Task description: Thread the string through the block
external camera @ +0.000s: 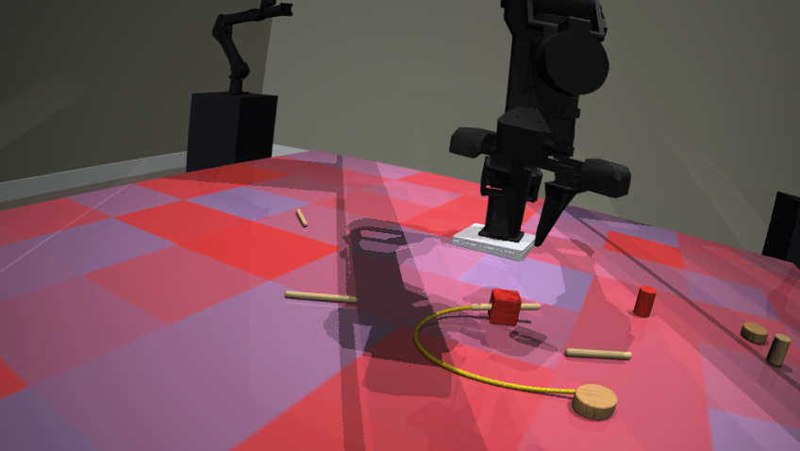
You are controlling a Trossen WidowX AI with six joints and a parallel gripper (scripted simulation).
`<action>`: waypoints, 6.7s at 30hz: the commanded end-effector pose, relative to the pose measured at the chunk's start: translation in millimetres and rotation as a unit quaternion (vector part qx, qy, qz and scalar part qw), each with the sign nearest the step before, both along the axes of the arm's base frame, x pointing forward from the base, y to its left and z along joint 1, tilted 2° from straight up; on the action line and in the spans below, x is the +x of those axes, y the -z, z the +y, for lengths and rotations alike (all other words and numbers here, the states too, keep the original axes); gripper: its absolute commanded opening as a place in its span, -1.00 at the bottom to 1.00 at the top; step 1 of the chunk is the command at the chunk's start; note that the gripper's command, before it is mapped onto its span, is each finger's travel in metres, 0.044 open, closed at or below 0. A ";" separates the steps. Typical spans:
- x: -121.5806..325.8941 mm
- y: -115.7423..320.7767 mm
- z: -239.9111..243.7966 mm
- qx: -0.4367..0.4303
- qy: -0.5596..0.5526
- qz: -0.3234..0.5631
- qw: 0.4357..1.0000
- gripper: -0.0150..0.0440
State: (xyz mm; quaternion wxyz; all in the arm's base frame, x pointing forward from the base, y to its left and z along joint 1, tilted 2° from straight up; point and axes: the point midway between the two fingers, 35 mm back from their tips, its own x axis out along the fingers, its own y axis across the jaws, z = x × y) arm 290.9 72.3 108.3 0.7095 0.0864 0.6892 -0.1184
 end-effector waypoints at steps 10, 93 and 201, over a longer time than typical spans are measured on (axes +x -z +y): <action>-10.2 1.2 16.7 0.014 0.451 -0.009 0.892 -0.07; -8.7 82.3 16.8 -0.020 0.466 -0.041 0.884 -0.49; -40.2 53.3 118.4 -0.017 0.440 -0.035 0.897 0.22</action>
